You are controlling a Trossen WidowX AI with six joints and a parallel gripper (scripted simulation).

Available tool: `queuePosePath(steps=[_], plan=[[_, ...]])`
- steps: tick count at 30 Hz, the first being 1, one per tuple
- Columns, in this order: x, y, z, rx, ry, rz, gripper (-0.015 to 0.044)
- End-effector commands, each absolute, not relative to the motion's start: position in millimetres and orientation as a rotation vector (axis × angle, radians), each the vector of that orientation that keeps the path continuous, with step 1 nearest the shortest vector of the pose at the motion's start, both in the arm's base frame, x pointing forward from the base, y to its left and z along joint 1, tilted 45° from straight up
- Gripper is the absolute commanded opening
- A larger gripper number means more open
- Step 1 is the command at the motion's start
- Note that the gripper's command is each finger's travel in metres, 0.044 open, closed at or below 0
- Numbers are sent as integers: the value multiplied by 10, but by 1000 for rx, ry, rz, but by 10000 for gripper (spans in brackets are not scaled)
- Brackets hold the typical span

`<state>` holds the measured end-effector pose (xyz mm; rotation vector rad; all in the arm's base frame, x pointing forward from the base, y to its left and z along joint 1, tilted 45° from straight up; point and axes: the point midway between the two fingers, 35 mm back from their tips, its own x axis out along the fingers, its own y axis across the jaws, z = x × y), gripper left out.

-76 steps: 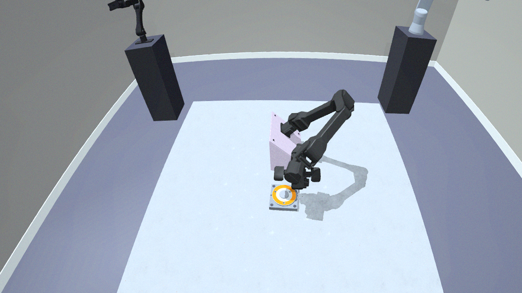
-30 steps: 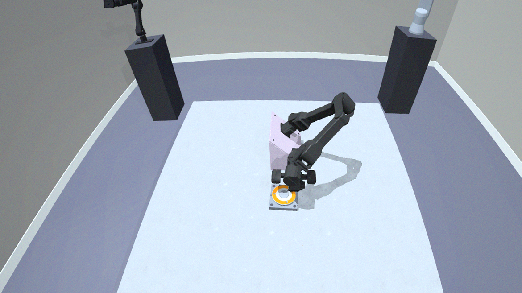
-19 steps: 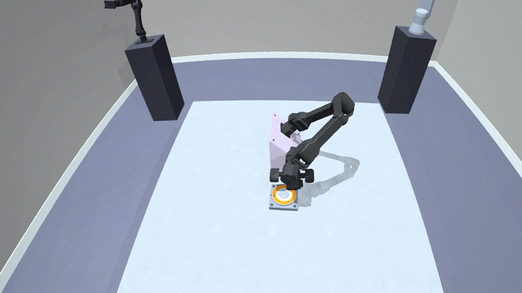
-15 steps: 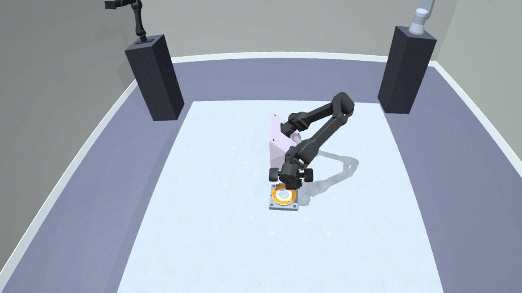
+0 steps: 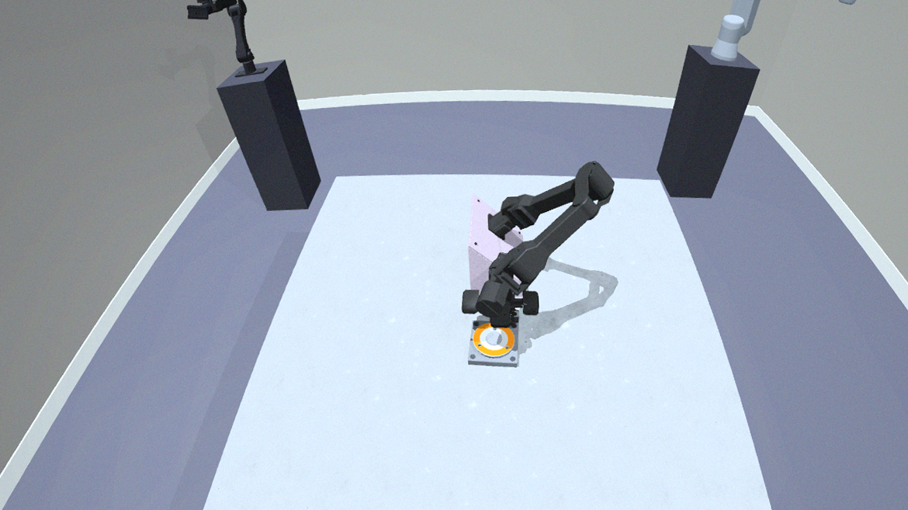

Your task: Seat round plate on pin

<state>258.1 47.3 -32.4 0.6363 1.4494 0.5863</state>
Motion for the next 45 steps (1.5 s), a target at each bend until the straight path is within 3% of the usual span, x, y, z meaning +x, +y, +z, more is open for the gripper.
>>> queuePosePath(steps=[1, 45], plan=[[2560, 430, -375, 632, 1453, 584, 0], [2760, 31, -661, 629, 1451, 582, 0]])
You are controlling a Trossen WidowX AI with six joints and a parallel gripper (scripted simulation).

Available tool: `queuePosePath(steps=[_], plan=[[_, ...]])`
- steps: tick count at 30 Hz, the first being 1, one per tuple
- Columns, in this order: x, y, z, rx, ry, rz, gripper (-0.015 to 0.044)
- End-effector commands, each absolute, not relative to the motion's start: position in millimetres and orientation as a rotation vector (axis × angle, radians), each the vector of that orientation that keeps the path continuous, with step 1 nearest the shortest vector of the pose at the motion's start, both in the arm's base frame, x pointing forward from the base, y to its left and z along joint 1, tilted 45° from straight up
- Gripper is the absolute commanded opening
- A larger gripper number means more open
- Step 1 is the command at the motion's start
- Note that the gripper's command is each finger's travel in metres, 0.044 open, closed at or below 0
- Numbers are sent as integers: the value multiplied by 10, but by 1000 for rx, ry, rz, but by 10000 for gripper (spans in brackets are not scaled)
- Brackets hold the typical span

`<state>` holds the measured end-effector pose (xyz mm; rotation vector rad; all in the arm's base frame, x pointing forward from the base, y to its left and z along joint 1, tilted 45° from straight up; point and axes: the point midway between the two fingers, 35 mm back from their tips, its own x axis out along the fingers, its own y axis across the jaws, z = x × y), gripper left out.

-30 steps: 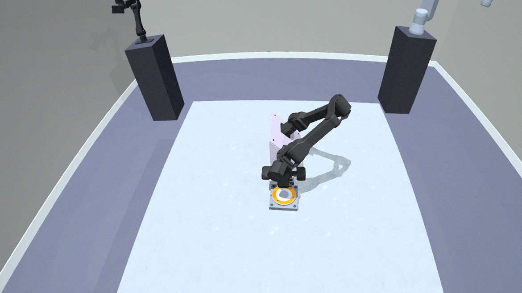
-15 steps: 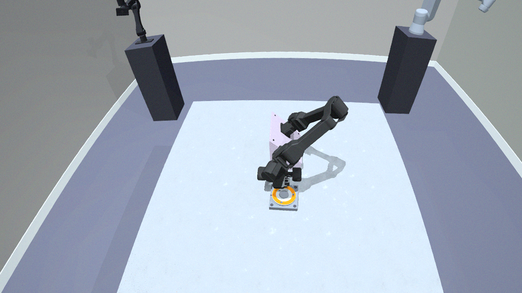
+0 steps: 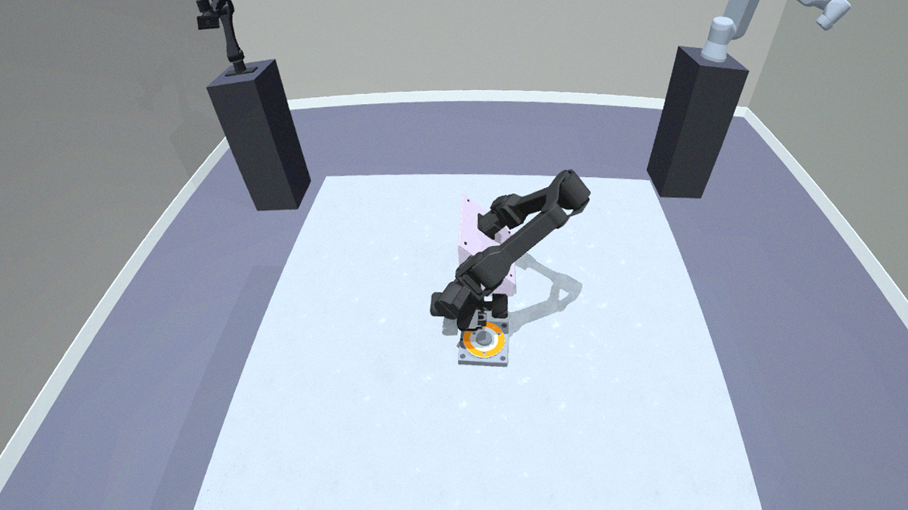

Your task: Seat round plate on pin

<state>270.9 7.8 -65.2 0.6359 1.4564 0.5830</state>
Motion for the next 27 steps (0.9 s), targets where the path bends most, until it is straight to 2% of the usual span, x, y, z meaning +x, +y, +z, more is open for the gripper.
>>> queuePosePath(steps=[1, 27], plan=[[2768, 27, -665, 629, 1451, 582, 0], [2926, -29, -718, 628, 1450, 581, 0]])
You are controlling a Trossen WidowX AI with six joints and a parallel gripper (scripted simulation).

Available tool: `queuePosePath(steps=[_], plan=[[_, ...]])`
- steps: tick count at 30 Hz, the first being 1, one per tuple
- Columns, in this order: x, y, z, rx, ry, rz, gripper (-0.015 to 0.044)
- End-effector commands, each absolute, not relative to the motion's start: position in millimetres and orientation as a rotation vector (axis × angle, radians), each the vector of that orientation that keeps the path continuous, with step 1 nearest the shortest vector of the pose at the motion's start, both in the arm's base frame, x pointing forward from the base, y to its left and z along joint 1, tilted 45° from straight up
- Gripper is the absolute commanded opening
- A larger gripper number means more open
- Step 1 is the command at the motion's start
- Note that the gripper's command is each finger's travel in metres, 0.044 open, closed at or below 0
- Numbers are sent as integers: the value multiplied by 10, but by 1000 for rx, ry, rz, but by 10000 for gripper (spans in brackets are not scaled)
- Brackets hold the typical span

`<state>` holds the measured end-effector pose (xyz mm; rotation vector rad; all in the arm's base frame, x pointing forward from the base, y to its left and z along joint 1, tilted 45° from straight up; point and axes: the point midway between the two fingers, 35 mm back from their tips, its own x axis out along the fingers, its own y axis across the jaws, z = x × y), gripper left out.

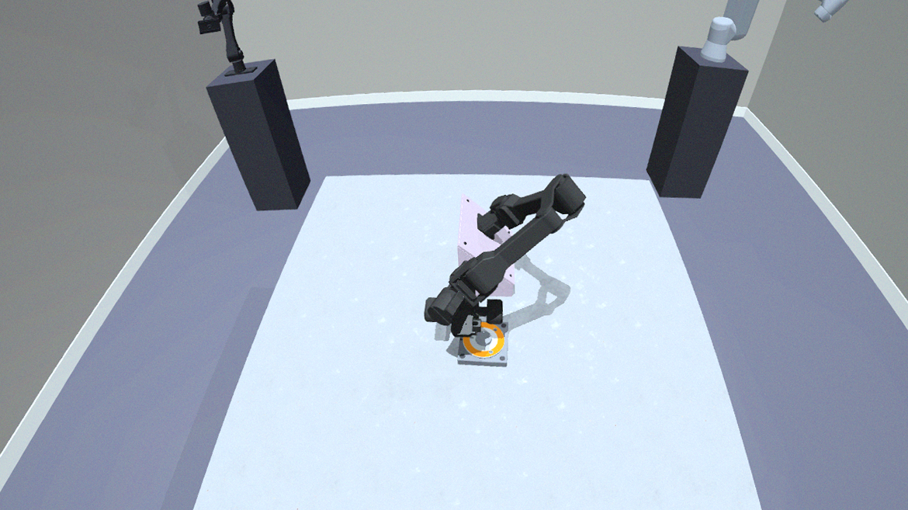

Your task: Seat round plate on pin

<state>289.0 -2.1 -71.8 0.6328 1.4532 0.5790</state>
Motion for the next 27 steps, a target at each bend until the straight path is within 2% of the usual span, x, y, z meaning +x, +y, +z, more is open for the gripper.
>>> queuePosePath(steps=[1, 14, 27], plan=[[2932, -29, -721, 628, 1450, 581, 0], [2886, -317, -415, 626, 1451, 580, 0], [2893, -261, -476, 634, 1451, 578, 0]])
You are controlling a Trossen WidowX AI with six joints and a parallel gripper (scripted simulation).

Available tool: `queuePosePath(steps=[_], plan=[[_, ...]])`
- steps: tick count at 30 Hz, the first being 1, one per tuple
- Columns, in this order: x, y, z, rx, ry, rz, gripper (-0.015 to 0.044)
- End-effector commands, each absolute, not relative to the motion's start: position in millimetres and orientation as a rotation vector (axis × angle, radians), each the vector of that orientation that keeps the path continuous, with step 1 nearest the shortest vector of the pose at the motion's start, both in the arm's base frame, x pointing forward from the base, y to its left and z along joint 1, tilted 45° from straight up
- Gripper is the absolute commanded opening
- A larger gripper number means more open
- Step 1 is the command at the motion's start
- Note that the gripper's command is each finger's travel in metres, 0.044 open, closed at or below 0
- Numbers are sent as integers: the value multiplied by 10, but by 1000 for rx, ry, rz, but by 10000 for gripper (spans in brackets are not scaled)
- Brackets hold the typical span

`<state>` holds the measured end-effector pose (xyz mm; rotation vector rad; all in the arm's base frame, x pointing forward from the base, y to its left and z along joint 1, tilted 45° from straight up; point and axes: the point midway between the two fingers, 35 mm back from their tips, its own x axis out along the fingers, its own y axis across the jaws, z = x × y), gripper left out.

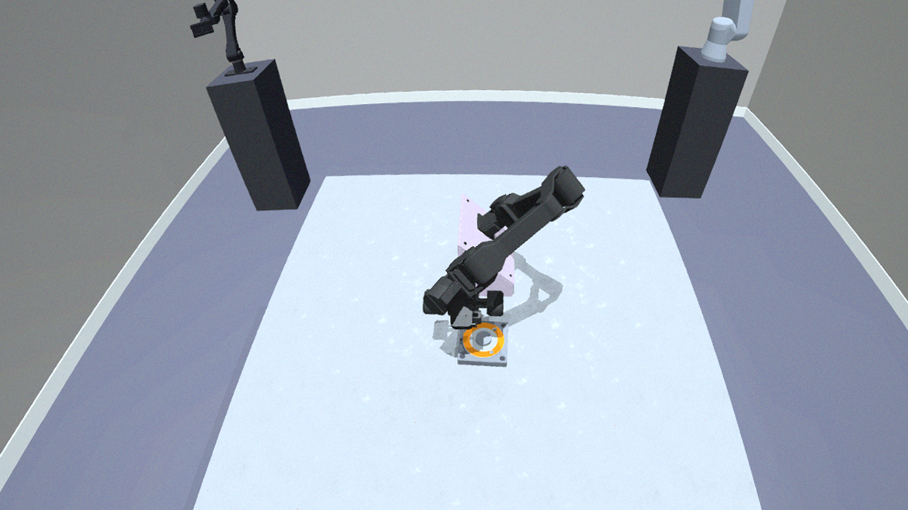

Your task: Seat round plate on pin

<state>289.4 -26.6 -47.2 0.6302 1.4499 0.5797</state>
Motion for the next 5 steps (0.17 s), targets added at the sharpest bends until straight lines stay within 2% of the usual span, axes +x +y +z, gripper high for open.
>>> queuePosePath(steps=[1, 5], plan=[[2893, -261, -476, 634, 1451, 578, 0], [2893, -261, -476, 634, 1451, 578, 0]])
